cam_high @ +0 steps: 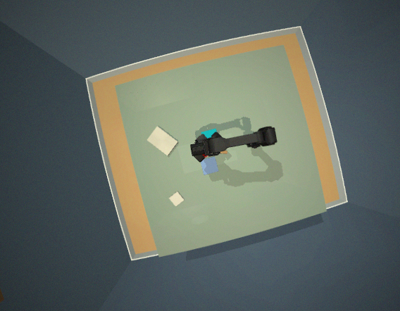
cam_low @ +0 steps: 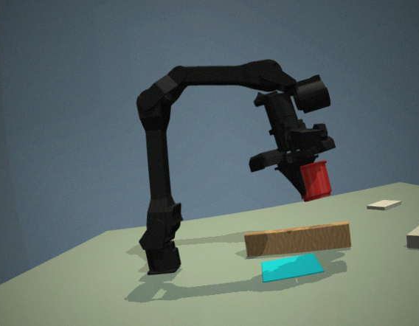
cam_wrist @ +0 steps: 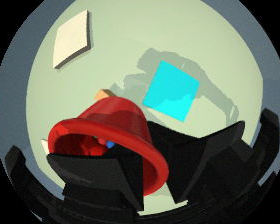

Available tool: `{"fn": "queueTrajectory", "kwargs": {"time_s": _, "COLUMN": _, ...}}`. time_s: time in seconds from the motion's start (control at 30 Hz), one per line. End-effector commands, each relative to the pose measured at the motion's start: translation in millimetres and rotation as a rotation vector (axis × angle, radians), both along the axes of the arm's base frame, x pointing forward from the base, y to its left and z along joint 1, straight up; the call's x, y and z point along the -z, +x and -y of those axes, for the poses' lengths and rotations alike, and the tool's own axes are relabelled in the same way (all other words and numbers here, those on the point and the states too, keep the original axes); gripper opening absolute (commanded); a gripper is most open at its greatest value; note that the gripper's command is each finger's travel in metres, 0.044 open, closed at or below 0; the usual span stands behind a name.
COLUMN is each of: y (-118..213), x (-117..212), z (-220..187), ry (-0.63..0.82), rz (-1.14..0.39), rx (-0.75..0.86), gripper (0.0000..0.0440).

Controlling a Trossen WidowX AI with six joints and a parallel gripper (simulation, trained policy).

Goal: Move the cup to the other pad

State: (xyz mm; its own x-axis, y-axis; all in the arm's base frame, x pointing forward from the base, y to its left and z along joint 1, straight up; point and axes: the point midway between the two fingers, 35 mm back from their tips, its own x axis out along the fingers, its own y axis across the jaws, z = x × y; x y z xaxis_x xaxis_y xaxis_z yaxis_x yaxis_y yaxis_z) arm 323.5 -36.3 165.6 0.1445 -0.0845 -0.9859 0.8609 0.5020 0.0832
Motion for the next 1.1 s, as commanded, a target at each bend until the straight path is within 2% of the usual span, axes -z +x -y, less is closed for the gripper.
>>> {"fn": "queueTrajectory", "kwargs": {"time_s": 0.0, "y": -3, "x": 2, "z": 10, "ry": -0.009, "rz": 0.009, "rx": 0.018, "gripper": 0.0000}}
{"fn": "queueTrajectory", "kwargs": {"time_s": 0.57, "y": -15, "x": 25, "z": 51, "ry": -0.026, "rz": 0.033, "rx": 0.109, "gripper": 0.0000}}
{"fn": "queueTrajectory", "kwargs": {"time_s": 1.07, "y": -35, "x": 62, "z": 66, "ry": -0.028, "rz": 0.025, "rx": 0.159, "gripper": 0.0002}}
